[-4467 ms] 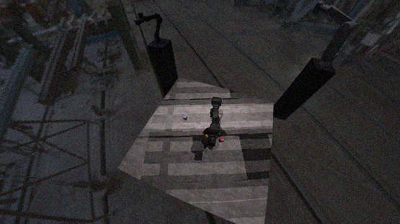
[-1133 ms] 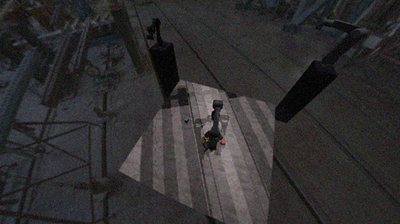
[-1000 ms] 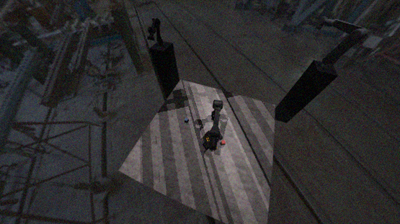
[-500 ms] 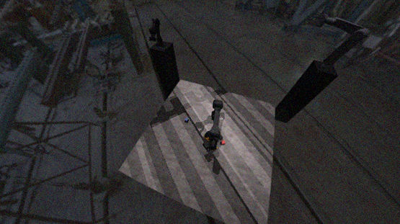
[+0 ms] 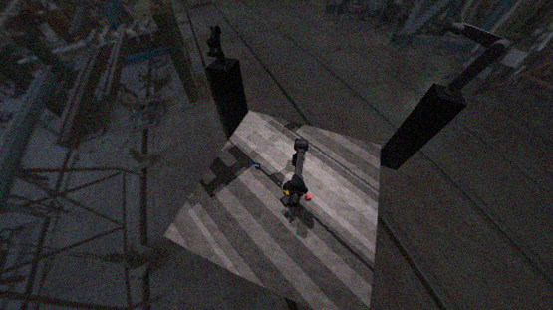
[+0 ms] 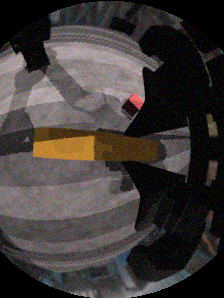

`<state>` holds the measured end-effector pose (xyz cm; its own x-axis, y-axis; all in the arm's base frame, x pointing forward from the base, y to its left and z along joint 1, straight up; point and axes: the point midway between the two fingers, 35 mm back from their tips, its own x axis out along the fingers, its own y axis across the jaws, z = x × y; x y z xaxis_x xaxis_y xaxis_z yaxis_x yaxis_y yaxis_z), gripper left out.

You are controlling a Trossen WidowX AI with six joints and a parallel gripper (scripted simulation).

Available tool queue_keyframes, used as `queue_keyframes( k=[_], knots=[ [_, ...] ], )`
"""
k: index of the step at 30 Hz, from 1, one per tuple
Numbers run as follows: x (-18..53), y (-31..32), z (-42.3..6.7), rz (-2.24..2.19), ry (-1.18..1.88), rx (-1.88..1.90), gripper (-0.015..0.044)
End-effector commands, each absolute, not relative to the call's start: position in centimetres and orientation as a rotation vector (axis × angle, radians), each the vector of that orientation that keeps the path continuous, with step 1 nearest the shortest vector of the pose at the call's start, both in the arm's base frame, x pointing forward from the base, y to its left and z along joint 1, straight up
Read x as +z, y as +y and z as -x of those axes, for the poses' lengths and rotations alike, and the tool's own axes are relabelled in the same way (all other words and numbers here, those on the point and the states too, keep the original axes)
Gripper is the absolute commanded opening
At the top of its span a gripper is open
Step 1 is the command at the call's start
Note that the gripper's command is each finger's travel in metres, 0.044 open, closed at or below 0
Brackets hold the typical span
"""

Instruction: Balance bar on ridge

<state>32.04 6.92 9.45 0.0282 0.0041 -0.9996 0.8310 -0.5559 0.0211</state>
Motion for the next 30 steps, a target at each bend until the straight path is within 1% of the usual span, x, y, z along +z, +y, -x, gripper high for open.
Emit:
queue_keyframes(
  k=[1, 30],
  knots=[
    [9.23, 6.96, -32.03, -1.648, 0.864, -1.6, 0.0],
    [9.33, 6.99, -32.03, -1.648, 0.864, -1.6, 0.0]
  ],
)
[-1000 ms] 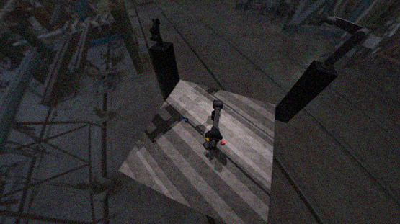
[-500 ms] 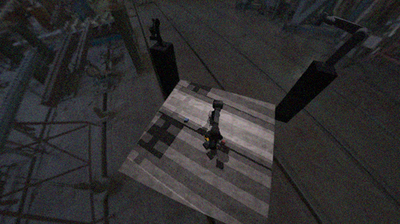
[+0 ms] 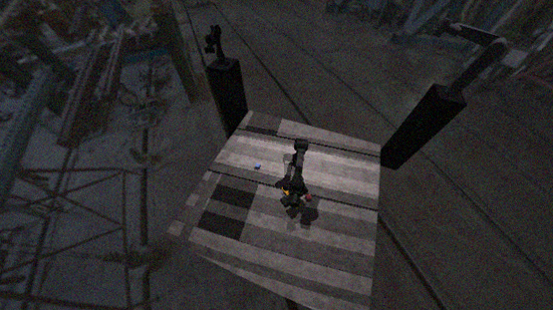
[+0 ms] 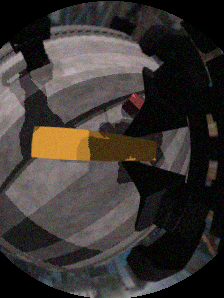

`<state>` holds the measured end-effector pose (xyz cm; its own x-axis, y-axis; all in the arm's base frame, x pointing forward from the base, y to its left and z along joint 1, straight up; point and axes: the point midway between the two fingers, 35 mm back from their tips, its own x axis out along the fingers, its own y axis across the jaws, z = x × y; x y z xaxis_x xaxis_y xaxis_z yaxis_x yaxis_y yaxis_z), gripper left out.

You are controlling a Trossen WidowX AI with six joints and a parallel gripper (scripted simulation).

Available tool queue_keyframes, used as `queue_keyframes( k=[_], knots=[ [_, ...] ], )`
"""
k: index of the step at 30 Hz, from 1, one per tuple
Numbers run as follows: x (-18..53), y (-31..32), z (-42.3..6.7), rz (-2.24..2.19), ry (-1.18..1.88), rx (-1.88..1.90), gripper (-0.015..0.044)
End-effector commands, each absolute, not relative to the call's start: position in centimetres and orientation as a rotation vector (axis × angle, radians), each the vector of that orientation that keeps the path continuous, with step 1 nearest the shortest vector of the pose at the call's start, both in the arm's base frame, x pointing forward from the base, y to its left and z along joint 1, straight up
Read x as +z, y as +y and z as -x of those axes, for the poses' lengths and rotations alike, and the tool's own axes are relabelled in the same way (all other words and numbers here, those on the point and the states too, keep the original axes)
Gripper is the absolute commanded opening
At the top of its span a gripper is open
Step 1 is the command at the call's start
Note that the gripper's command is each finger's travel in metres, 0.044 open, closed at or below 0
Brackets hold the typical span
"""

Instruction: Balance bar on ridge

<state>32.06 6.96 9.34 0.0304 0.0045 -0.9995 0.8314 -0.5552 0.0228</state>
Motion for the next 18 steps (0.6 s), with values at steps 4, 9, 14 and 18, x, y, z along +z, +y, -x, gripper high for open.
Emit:
queue_keyframes(
  k=[4, 9, 14, 18],
  knots=[
    [9.31, 6.99, -32.04, -1.649, 0.864, -1.6, 0.0],
    [9.37, 6.97, -32.08, -1.652, 0.86, -1.598, 0.0],
    [9.37, 6.97, -32.08, -1.652, 0.86, -1.598, 0.0],
    [9.37, 6.97, -32.08, -1.652, 0.86, -1.598, 0.0]
  ],
)
